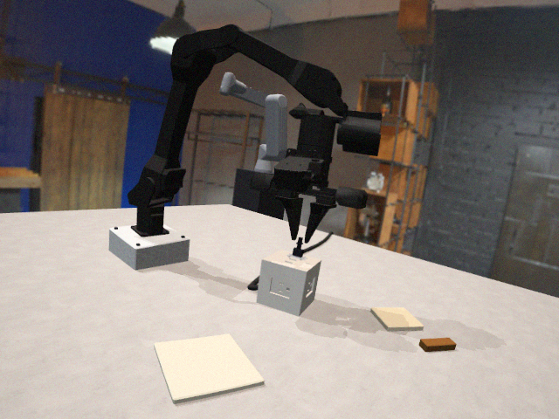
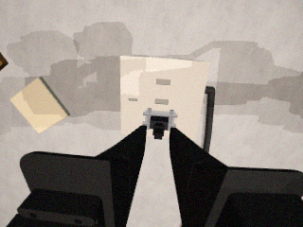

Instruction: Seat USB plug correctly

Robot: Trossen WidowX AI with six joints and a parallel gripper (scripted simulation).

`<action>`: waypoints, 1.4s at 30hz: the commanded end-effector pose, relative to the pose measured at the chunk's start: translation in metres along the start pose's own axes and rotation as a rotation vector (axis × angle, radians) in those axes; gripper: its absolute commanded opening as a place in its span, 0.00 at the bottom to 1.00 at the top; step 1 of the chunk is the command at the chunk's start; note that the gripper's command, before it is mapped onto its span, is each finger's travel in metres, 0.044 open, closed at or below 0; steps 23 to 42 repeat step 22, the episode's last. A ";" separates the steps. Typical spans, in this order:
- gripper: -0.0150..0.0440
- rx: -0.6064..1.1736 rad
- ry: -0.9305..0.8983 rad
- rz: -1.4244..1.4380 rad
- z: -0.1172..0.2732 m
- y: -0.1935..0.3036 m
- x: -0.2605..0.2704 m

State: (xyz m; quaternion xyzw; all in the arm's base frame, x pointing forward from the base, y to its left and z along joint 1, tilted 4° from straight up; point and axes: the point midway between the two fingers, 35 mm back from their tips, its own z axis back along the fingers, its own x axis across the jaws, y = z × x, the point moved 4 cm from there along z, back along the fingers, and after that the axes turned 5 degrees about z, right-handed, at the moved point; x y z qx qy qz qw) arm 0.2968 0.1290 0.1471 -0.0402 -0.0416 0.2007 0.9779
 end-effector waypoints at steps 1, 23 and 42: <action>0.42 0.000 -0.001 0.000 0.000 0.000 0.000; 0.42 0.000 0.000 0.000 0.011 0.000 0.000; 0.42 0.000 0.000 0.000 0.011 0.000 0.000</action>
